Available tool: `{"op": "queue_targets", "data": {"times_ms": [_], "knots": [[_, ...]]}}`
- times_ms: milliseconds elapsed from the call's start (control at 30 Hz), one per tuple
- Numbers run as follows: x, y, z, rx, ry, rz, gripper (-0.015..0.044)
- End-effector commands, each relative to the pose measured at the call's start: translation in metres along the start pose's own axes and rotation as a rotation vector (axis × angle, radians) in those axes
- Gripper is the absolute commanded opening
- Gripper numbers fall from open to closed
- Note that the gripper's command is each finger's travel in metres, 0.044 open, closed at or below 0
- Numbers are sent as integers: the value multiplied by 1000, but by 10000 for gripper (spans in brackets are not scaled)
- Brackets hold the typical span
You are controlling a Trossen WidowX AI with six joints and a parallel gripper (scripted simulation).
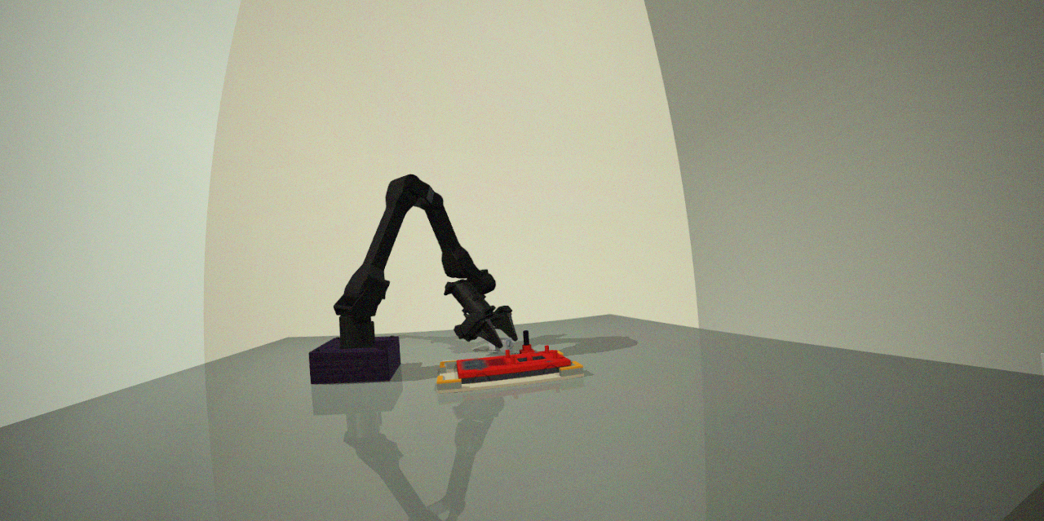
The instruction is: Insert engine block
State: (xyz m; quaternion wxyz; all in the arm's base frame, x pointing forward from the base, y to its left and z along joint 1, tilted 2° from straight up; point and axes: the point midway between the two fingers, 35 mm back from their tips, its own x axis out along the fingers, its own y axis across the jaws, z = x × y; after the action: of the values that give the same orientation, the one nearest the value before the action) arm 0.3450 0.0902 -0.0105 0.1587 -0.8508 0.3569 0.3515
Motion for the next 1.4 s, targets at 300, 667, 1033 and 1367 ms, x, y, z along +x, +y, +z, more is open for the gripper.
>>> {"op": "queue_targets", "data": {"times_ms": [300, 667, 1033, 1367], "knots": [[-26, -1, 1, -10, -6, 7, 440], [-41, 0, 5, -23, -13, 12, 440], [-41, 0, 5, -23, -13, 12, 440], [-38, 0, 3, -32, -95, 30, 440]]}}
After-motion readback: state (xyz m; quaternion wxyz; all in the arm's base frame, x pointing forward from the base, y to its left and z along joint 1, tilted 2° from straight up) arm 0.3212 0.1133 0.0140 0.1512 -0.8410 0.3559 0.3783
